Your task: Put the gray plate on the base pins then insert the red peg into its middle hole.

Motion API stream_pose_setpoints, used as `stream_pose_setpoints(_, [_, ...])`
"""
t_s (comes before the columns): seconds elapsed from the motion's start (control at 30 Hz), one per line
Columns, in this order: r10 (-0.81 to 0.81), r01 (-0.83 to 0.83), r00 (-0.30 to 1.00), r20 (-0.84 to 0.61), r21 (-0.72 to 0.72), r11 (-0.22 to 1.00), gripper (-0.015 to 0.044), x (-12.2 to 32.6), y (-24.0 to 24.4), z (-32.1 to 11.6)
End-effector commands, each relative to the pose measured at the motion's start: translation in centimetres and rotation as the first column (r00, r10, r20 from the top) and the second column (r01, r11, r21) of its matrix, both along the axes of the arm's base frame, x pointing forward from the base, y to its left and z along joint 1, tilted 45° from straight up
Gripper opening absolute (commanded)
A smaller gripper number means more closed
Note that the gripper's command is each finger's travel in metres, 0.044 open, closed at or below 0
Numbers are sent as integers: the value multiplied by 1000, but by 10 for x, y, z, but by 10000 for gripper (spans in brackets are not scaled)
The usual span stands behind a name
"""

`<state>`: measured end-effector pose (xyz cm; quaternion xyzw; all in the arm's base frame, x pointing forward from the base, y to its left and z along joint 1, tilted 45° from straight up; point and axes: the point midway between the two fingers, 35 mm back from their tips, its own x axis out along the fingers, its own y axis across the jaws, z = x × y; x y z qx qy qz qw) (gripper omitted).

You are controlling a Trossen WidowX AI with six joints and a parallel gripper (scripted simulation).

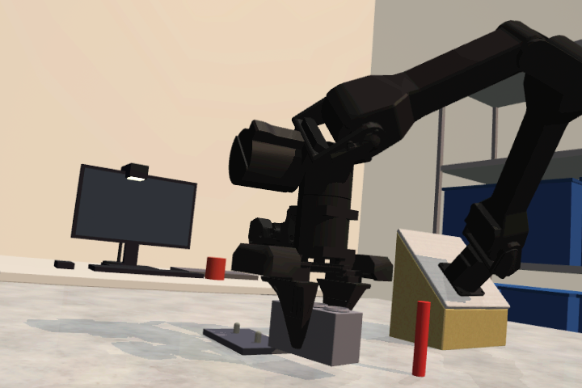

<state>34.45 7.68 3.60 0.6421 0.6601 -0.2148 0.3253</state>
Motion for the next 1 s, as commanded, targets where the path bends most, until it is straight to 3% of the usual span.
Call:
stream_pose_setpoints(0.0, [1, -1, 1000, 7, -6, 1000, 0, 3, -9, 7])
stream_pose_setpoints(0.97, [2, -2, 1000, 5, -7, 1000, 0, 2, -75, 71])
